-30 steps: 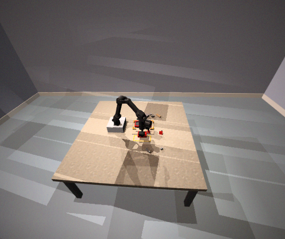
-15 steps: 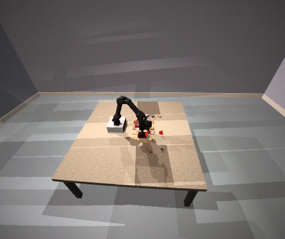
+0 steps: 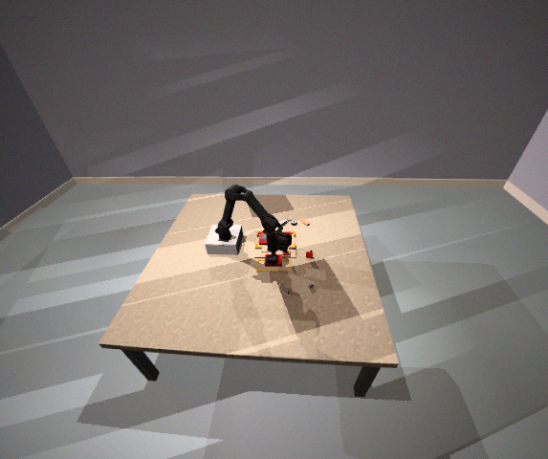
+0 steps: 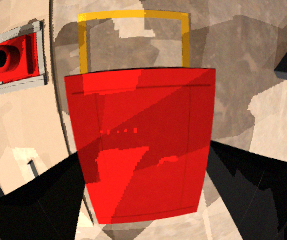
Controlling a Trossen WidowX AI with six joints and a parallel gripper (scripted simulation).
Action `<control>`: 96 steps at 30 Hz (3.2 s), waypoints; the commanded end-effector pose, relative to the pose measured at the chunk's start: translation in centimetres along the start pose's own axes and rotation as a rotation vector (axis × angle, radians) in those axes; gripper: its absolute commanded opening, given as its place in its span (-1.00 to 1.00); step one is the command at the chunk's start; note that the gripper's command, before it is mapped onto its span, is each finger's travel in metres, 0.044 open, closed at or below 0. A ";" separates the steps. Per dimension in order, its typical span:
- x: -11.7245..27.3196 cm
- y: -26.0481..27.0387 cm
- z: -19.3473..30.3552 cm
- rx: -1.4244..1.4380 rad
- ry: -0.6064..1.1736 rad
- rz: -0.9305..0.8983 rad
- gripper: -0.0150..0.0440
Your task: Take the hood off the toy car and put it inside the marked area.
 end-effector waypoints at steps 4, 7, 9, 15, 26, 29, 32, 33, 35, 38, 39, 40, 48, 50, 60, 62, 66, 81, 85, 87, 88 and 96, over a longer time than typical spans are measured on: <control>-0.6 0.0 0.1 0.004 0.005 -0.001 -0.49; -0.8 0.0 0.1 0.004 0.005 -0.001 -0.49; -0.9 0.0 0.1 0.004 0.005 -0.001 -0.49; -1.1 0.0 0.1 0.004 0.005 -0.001 -0.49; -1.5 0.0 0.1 0.004 0.005 -0.001 -0.49; -1.7 0.0 0.1 0.004 0.005 -0.001 -0.49; -1.8 0.0 0.1 0.004 0.005 -0.001 -0.49; -1.9 0.0 0.1 0.004 0.005 -0.001 -0.49; -2.0 0.0 0.1 0.004 0.005 -0.001 -0.49; -2.1 0.0 0.1 0.004 0.005 -0.001 -0.49; -2.2 0.0 0.1 0.004 0.005 -0.001 -0.49; -2.2 0.0 0.1 0.004 0.005 -0.001 -0.49; -2.6 0.0 0.2 0.004 0.005 -0.001 -0.49; -2.7 0.0 0.2 0.004 0.005 -0.001 -0.49; -3.1 0.0 0.2 0.004 0.006 -0.001 -0.49; -2.8 0.0 0.1 0.000 0.001 -0.001 -0.31; -2.8 0.0 0.1 0.000 0.001 -0.001 0.04; -0.4 0.0 -0.1 0.000 0.004 0.001 1.00; 3.6 0.1 -0.1 0.000 0.008 0.003 1.00; 4.4 0.1 0.0 0.000 0.009 0.004 1.00; 4.4 0.1 0.0 0.000 0.009 0.004 1.00; 4.4 0.1 0.0 0.000 0.009 0.004 1.00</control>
Point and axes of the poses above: the point midway between the two fingers, 35 mm back from their tips, its own x axis back along the fingers, its own y axis across the jaws, z = x × y, the point moved 8 cm from there along x, back along the fingers, and after that the axes turned 3 degrees about x, right-handed, at the moved point
